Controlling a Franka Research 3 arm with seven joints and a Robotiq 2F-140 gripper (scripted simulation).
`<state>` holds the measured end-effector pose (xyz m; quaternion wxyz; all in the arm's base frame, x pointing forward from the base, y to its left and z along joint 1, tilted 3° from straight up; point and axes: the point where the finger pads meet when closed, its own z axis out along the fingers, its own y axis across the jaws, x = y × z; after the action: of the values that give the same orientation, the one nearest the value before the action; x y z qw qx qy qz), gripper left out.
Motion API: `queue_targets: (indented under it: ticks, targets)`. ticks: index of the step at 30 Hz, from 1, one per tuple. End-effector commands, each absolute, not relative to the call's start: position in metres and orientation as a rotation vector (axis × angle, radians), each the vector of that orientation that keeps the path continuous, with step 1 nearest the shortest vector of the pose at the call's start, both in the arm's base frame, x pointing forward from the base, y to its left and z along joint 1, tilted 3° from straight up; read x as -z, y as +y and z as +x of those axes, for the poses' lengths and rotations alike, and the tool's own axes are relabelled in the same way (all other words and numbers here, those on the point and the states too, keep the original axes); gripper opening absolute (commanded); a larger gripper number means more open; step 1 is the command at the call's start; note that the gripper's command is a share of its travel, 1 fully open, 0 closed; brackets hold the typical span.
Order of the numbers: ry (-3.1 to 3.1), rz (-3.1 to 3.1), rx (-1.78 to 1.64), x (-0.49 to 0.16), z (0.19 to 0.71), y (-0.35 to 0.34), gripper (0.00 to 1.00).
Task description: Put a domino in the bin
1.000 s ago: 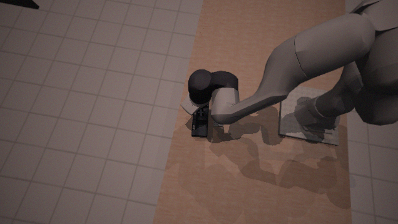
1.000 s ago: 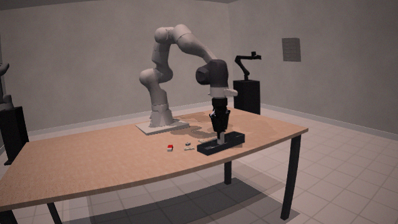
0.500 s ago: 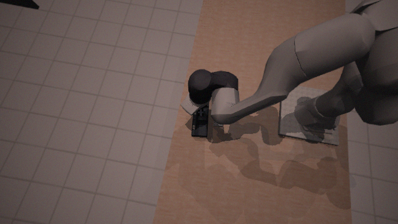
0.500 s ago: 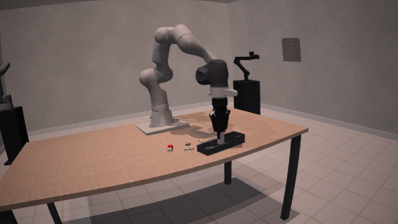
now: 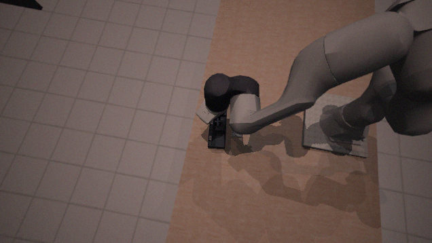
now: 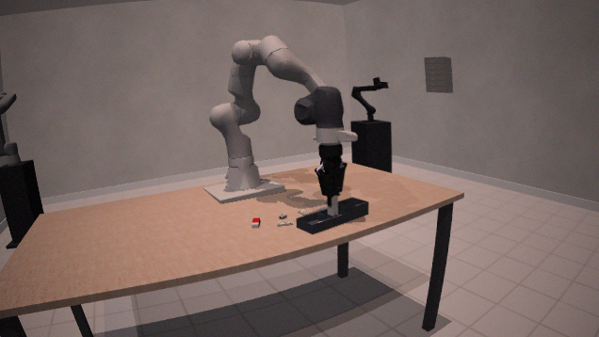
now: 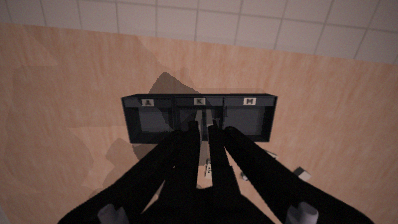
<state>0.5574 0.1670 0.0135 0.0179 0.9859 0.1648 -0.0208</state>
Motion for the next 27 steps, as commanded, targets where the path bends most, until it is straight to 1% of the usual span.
queue_targets:
  ticks: [1,12,20,27]
  targets:
    - [0.499,3.064,0.071,-0.019,0.557,0.167,0.05]
    - [0.499,3.064,0.071,-0.031,0.557,0.167,0.05]
    - [0.499,3.064,0.071,-0.063,0.558,0.169,0.05]
    - [0.499,3.064,0.071,-0.063,0.558,0.169,0.05]
